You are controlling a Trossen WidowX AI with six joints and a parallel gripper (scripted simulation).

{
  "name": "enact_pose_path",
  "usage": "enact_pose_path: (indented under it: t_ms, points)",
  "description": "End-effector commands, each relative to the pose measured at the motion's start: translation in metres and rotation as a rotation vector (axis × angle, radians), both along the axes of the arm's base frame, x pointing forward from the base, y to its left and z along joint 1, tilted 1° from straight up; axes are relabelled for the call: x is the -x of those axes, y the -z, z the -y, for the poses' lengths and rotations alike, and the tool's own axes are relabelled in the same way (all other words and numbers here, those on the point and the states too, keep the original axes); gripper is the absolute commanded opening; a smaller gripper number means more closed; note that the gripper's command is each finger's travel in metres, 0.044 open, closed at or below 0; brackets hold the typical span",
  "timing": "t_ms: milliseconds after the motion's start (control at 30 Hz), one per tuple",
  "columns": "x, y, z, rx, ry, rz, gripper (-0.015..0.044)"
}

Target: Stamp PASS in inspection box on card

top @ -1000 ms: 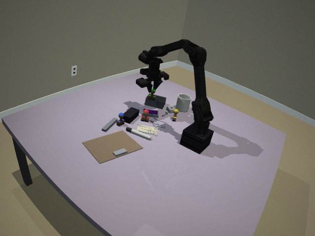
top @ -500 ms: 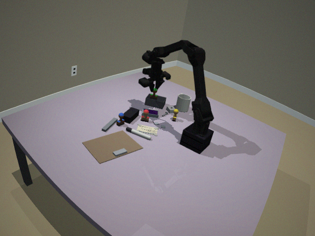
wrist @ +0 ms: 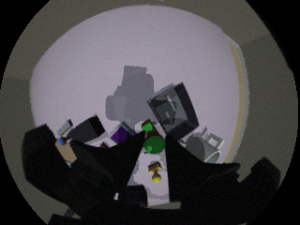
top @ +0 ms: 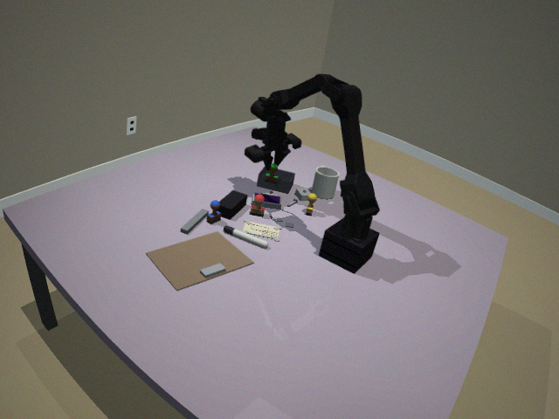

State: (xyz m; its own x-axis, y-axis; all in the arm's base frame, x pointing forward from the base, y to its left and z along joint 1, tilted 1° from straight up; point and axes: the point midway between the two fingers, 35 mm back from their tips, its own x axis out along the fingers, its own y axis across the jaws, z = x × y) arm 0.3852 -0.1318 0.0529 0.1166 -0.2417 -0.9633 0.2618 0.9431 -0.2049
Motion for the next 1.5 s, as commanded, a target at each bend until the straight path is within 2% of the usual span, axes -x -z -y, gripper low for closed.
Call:
enact_pose_path:
  t_ms: [0, 767, 1100, 1233, 1467]
  points:
    - [0.001, 0.01, -0.001, -0.007, -0.005, -0.01, 0.0]
    - [0.002, 0.038, -0.001, -0.007, -0.005, -0.011, 0.0]
    - [0.001, 0.035, 0.0, -0.001, 0.0, -0.006, 0.0263]
    - [0.0, 0.025, 0.0, -0.002, 0.0, -0.006, 0.0265]
    - [0.006, -0.079, -0.004, -0.007, -0.005, -0.01, 0.0265]
